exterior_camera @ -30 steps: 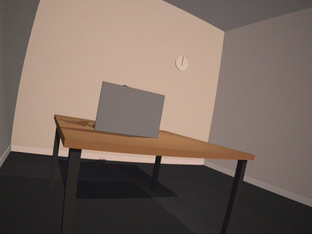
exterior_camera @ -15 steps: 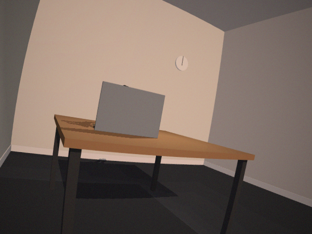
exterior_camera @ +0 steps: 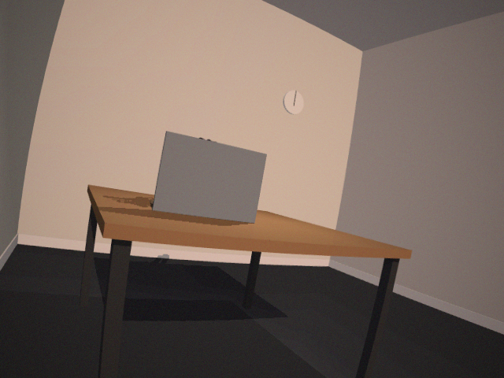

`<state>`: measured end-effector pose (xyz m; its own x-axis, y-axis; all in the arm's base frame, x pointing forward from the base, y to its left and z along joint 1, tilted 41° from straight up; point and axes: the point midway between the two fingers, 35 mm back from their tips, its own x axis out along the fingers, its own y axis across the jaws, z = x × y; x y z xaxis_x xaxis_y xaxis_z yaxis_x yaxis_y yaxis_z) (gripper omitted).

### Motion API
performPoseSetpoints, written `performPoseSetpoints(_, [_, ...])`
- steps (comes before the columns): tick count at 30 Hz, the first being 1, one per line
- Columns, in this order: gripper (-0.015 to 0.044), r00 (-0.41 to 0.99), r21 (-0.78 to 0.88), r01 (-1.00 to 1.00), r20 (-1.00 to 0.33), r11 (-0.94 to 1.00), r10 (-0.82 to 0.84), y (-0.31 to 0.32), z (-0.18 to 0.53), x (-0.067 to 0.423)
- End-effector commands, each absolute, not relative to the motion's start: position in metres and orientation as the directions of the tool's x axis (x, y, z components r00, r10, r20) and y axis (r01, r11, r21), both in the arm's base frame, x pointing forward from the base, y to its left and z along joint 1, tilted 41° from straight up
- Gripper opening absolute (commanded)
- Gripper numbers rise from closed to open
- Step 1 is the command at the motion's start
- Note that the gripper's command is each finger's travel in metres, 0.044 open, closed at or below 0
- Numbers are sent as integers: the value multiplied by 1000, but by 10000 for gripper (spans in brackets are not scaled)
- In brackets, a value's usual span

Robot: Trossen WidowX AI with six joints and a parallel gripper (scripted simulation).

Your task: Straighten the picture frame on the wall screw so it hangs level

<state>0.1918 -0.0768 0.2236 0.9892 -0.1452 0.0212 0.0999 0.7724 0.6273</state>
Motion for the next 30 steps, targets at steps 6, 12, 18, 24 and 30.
performPoseSetpoints(6, [260, 989, 639, 106, 9, 762, -146, -98, 197, 230])
performPoseSetpoints(12, [260, 989, 639, 106, 10, 762, -145, -100, 188, 239])
performPoseSetpoints(18, [260, 989, 639, 106, 10, 762, -145, -100, 188, 239])
performPoseSetpoints(24, [260, 989, 639, 106, 10, 762, -145, -100, 188, 239])
performPoseSetpoints(30, [260, 989, 639, 105, 11, 762, -145, -105, 193, 257])
